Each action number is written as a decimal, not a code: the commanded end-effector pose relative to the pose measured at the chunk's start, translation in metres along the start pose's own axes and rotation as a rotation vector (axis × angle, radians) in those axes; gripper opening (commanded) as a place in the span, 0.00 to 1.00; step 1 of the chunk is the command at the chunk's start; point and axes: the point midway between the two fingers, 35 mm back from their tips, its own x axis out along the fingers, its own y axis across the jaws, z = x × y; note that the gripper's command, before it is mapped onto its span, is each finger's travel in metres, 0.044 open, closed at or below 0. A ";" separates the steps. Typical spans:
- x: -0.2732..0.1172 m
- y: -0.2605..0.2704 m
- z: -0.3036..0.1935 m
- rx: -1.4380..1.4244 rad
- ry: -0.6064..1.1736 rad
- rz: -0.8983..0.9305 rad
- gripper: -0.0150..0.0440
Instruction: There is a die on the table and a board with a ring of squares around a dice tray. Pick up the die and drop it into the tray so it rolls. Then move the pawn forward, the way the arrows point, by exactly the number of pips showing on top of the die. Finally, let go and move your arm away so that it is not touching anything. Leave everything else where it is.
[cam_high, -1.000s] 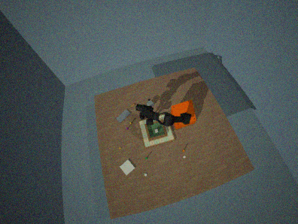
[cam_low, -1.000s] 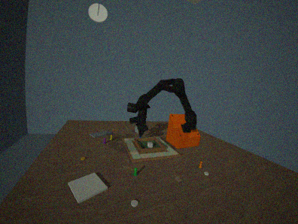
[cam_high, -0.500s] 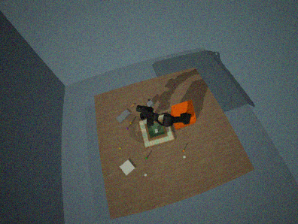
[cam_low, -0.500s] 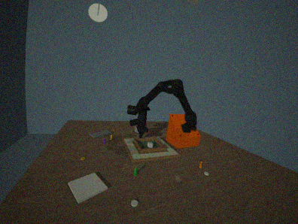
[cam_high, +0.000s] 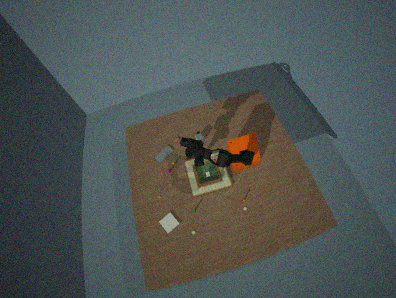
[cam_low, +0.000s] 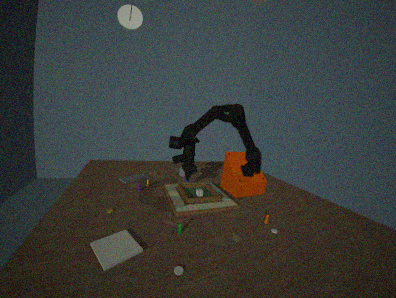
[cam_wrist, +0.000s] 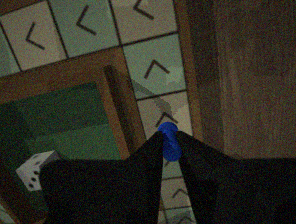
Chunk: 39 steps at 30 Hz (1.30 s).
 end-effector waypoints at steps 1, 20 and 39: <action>-0.036 -0.002 0.007 -0.010 -0.025 -0.013 0.25; -0.085 0.016 0.026 -0.009 -0.026 -0.018 0.25; -0.024 0.063 0.080 -0.014 -0.026 -0.004 0.25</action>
